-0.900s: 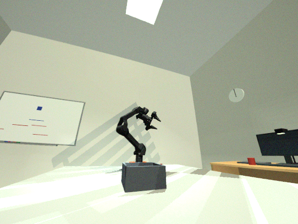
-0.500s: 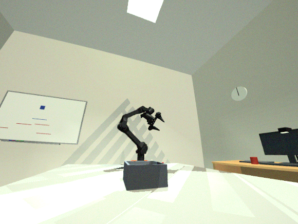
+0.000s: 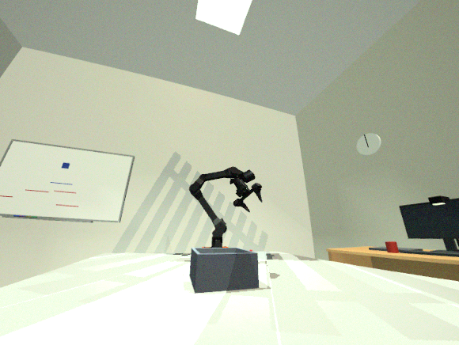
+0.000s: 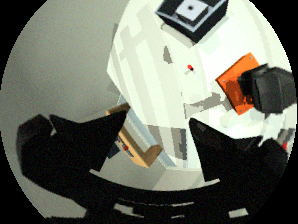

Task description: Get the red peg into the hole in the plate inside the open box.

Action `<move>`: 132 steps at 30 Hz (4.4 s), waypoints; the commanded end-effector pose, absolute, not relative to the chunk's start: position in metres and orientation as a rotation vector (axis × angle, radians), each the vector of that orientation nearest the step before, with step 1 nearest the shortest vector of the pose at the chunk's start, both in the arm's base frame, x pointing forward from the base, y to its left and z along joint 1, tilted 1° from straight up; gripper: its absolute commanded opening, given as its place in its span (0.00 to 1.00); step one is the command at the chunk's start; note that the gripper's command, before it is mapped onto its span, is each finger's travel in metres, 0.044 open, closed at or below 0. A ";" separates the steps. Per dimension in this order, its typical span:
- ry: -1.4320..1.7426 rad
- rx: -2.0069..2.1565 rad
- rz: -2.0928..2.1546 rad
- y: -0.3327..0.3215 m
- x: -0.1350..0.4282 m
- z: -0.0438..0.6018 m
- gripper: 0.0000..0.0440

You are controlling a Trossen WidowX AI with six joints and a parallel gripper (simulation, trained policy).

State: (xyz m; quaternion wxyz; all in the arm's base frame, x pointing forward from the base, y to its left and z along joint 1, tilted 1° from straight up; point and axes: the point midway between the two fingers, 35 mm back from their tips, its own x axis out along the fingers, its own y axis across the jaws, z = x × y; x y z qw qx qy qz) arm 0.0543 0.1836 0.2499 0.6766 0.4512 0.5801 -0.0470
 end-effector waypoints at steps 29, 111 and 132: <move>1.480 0.560 -0.596 0.154 0.134 0.097 1.00; 1.260 0.479 -0.761 0.107 0.228 0.099 0.00; 1.164 0.575 -0.864 0.032 0.298 0.104 0.00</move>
